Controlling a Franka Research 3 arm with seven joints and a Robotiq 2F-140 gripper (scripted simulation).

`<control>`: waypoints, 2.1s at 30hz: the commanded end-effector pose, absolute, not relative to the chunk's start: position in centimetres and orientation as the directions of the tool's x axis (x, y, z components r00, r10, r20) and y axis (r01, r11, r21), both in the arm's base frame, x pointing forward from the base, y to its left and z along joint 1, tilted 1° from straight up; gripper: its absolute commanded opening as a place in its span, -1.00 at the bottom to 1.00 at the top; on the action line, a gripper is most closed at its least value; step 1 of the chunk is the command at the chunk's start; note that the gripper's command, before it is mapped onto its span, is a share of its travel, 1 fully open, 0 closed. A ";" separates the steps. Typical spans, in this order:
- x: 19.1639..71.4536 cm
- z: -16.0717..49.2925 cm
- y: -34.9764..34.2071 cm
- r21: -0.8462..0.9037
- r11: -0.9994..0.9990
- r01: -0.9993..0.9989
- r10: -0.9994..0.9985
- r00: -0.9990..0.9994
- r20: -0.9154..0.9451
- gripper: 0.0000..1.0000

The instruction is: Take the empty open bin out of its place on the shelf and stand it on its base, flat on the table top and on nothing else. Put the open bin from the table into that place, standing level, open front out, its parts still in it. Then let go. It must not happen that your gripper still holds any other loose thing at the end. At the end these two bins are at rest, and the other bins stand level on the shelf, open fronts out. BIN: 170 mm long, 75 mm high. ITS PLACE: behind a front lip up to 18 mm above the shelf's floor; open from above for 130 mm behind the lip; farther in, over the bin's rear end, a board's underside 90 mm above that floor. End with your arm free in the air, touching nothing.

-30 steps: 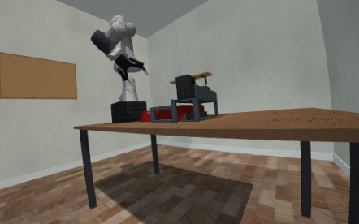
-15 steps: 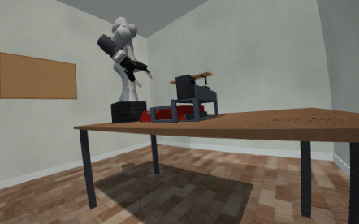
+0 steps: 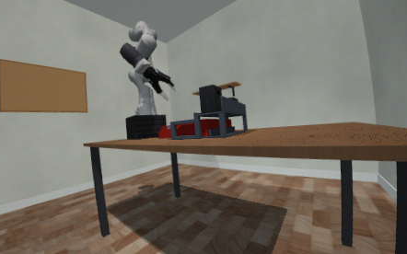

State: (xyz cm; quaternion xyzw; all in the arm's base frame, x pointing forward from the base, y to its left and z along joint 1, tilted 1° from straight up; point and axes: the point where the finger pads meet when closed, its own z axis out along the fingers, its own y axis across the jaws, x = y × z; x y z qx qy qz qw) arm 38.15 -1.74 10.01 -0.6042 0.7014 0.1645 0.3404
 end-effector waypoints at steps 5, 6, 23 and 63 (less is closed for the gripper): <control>40.8 8.6 -1.6 -0.096 0.462 -0.881 -0.715 -0.307 -0.628 1.00; 40.8 8.6 -1.6 -0.096 0.462 -0.881 -0.715 -0.307 -0.628 1.00; 44.0 6.9 0.4 -0.052 0.692 -0.720 -0.615 -0.550 -0.565 1.00; 49.2 3.8 3.6 -0.035 0.943 -0.332 -0.314 -0.846 -0.431 1.00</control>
